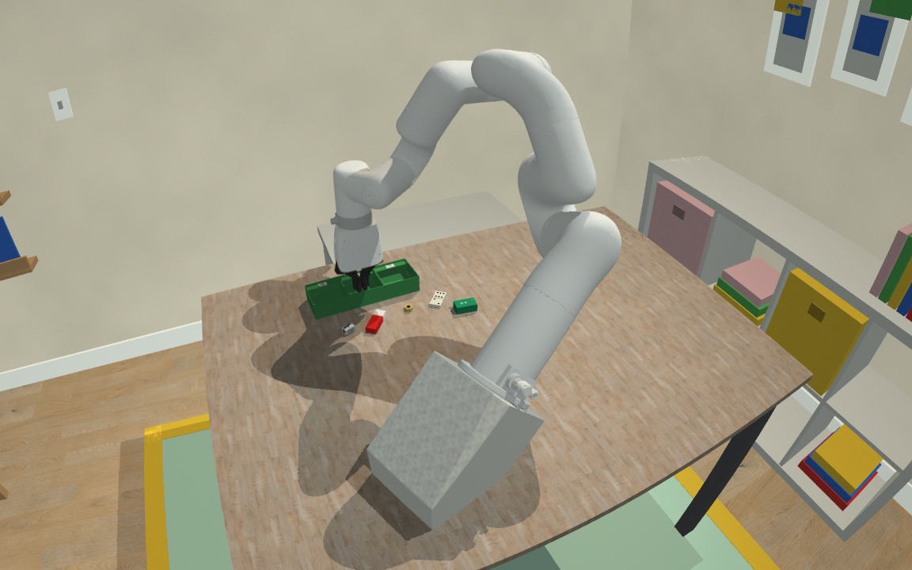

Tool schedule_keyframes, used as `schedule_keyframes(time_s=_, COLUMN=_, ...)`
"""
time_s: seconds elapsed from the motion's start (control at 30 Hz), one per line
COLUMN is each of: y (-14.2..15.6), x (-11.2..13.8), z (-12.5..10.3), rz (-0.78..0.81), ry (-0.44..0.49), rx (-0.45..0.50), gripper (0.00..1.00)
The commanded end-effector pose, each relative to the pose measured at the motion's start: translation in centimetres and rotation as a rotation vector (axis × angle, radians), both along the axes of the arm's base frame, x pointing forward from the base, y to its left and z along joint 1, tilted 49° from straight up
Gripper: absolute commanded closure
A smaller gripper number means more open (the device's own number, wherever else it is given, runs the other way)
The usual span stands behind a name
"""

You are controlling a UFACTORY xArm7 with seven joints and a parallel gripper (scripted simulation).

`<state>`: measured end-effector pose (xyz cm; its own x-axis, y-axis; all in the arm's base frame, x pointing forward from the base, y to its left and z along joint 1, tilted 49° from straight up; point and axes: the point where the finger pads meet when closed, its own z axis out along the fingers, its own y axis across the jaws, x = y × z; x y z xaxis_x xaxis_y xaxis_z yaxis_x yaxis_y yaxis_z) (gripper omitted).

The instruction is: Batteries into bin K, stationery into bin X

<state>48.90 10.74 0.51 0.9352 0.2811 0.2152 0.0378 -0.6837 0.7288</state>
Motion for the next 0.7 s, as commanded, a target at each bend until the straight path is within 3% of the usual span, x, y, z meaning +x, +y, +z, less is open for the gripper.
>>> schedule_keyframes(time_s=0.0, y=0.23, x=0.05, z=0.04, rz=0.004, ry=-0.001, rx=0.002, gripper=0.93)
schedule_keyframes(time_s=0.67, y=0.58, x=-0.13, z=0.39, rz=0.003, ry=-0.001, rx=0.002, gripper=0.93)
